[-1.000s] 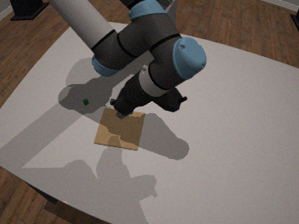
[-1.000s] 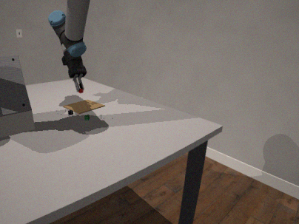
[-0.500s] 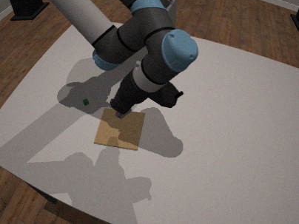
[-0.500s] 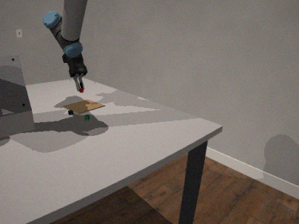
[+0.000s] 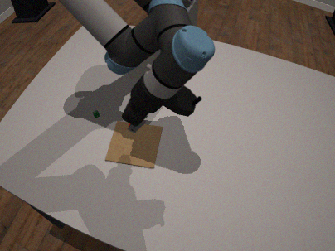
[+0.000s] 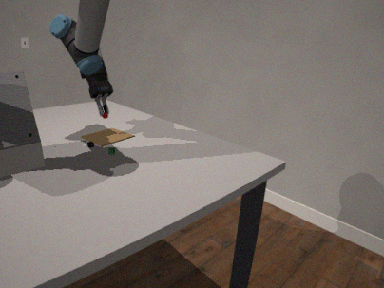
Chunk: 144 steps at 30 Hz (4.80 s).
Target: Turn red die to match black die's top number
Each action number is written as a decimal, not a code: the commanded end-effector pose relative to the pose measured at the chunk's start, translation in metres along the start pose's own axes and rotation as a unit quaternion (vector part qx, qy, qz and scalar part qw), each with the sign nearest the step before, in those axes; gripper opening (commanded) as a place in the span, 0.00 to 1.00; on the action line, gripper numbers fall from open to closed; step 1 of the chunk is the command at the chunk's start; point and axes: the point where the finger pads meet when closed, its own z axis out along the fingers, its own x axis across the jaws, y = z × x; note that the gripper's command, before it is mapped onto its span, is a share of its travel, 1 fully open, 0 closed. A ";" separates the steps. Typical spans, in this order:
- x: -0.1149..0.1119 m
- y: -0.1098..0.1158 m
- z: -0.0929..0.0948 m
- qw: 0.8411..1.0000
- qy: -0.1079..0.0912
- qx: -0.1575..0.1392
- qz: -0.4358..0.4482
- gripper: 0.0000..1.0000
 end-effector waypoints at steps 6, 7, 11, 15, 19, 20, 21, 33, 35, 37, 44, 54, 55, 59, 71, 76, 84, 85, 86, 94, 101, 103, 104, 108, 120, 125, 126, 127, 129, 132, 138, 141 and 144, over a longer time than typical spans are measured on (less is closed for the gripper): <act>0.001 0.002 -0.001 1.000 0.006 0.008 0.000 0.34; 0.001 0.003 -0.001 1.000 0.006 0.008 0.000 0.34; 0.001 0.004 -0.001 1.000 0.006 0.008 0.000 0.34; 0.001 0.005 -0.001 1.000 0.006 0.008 0.000 0.34; 0.001 0.005 -0.001 1.000 0.006 0.008 0.000 0.34; 0.001 0.005 -0.001 1.000 0.006 0.008 0.000 0.34; 0.001 0.005 -0.001 1.000 0.006 0.009 0.000 0.34; -0.002 0.005 0.001 0.999 -0.004 0.049 0.000 0.34; -0.003 0.005 0.001 0.998 -0.005 0.064 -0.001 0.34; -0.003 0.005 0.001 0.997 -0.005 0.079 -0.001 0.34; -0.001 0.007 0.000 0.992 0.002 0.125 -0.001 0.34; 0.001 0.010 0.000 0.990 0.006 0.138 -0.001 0.34; 0.001 0.010 0.000 0.990 0.006 0.138 -0.001 0.34; 0.000 0.010 0.000 0.990 0.005 0.144 -0.001 0.34; -0.001 0.011 0.002 0.973 0.001 0.232 -0.003 0.34; 0.001 0.012 0.001 0.964 0.006 0.266 -0.002 0.34; 0.001 0.015 0.002 0.964 0.006 0.267 -0.002 0.34; 0.001 0.015 0.002 0.963 0.005 0.269 -0.002 0.34; 0.001 0.014 0.002 0.962 0.005 0.272 -0.002 0.34; 0.000 0.014 0.004 0.942 0.001 0.337 -0.005 0.34; 0.000 0.016 0.004 0.925 0.004 0.380 -0.003 0.34; 0.001 0.017 0.003 0.921 0.005 0.389 -0.003 0.34; 0.001 0.017 0.004 0.921 0.006 0.390 -0.003 0.34; 0.001 0.019 0.005 0.921 0.006 0.390 -0.003 0.34; 0.000 0.017 0.007 0.895 0.002 0.447 -0.006 0.34; 0.000 0.019 0.007 0.871 0.003 0.491 -0.005 0.34; 0.001 0.019 0.007 0.868 0.004 0.497 -0.004 0.34; 0.001 0.020 0.007 0.865 0.005 0.502 -0.004 0.34; 0.001 0.021 0.008 0.862 0.005 0.507 -0.003 0.34; 0.001 0.022 0.009 0.862 0.005 0.507 -0.003 0.34; 0.001 0.021 0.009 0.859 0.005 0.512 -0.004 0.34; 0.000 0.021 0.010 0.849 0.003 0.529 -0.006 0.34; 0.000 0.020 0.011 0.832 0.002 0.554 -0.008 0.34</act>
